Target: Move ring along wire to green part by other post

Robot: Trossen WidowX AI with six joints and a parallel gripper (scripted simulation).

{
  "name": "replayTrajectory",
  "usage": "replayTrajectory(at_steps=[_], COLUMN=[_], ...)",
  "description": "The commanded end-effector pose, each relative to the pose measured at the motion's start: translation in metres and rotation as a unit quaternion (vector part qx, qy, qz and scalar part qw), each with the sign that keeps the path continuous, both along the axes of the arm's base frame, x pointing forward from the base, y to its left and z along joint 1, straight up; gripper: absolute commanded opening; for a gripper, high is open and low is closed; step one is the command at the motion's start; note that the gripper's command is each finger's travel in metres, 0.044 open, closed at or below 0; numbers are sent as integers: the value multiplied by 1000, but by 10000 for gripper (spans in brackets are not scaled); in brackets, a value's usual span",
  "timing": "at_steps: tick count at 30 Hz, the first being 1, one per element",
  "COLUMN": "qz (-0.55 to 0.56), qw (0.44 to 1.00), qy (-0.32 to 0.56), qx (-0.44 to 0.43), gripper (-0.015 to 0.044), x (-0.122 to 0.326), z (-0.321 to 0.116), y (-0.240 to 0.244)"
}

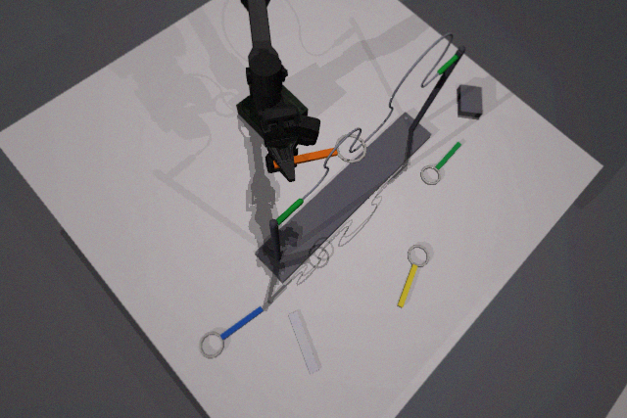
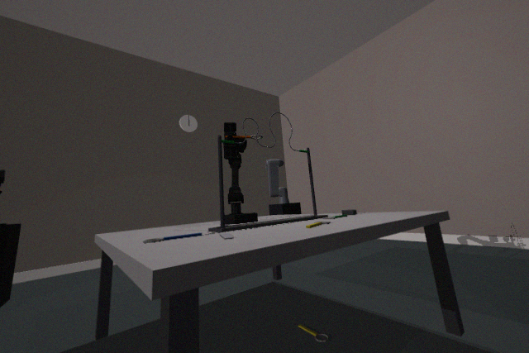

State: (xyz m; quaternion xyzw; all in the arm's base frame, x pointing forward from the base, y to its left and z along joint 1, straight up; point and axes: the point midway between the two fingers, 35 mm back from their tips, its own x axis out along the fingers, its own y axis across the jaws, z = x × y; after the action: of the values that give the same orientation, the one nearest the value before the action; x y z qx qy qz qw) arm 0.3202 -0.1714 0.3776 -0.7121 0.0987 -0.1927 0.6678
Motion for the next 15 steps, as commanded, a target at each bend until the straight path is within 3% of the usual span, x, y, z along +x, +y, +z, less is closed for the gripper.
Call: replayTrajectory(at_steps=[1,15], qz=[-2,1], qw=[999,979], qy=[3,17], qx=[37,203], gripper=[-150,-150], x=[0,0], z=[-12,-61], y=[-1,9])
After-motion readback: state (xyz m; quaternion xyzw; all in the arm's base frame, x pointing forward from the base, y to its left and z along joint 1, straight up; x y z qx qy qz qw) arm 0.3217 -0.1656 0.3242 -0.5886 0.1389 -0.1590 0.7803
